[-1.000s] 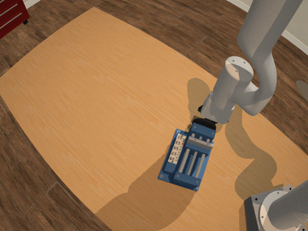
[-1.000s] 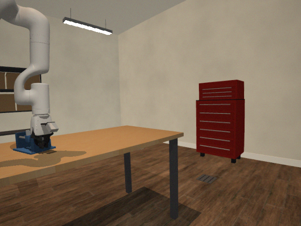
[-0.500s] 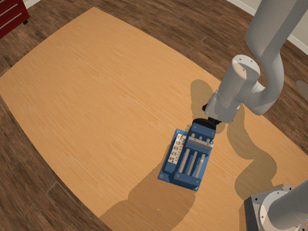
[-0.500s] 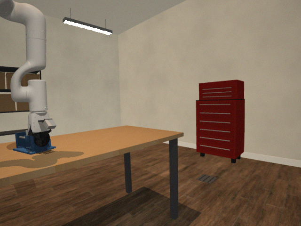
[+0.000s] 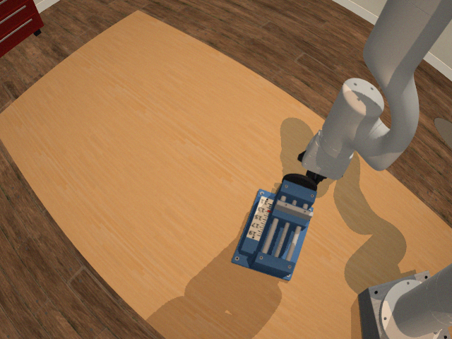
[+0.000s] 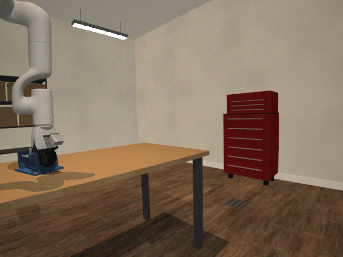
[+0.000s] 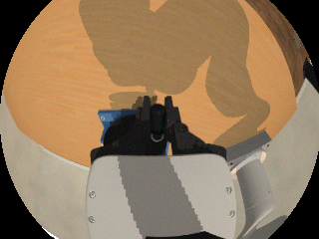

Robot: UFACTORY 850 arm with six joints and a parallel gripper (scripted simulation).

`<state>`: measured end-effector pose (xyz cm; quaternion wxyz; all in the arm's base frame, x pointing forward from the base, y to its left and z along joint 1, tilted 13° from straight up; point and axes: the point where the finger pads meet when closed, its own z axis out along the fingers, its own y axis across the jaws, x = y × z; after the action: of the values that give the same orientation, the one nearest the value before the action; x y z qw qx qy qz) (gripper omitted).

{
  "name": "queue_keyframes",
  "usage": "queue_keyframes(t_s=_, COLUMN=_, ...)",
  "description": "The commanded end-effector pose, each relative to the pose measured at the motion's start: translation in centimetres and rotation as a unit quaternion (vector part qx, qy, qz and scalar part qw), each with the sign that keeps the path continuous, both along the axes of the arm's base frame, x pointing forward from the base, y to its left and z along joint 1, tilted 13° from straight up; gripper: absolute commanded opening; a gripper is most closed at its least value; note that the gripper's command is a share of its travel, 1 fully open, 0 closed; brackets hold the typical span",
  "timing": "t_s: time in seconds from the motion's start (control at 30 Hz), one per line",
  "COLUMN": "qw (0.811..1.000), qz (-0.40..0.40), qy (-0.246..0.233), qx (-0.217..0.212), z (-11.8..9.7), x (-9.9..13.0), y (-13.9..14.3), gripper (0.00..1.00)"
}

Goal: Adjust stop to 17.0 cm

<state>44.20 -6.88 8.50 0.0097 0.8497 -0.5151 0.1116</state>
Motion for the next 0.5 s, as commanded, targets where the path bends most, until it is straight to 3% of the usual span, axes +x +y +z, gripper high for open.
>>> queue_keyframes(t_s=0.0, qw=1.0, qz=0.0, qy=0.001, qx=0.0, z=0.2, x=0.01, y=0.0, gripper=0.06)
queue_keyframes(t_s=0.47, qw=1.0, qz=0.0, qy=0.001, qx=0.0, z=0.53, x=-0.02, y=0.06, gripper=0.06)
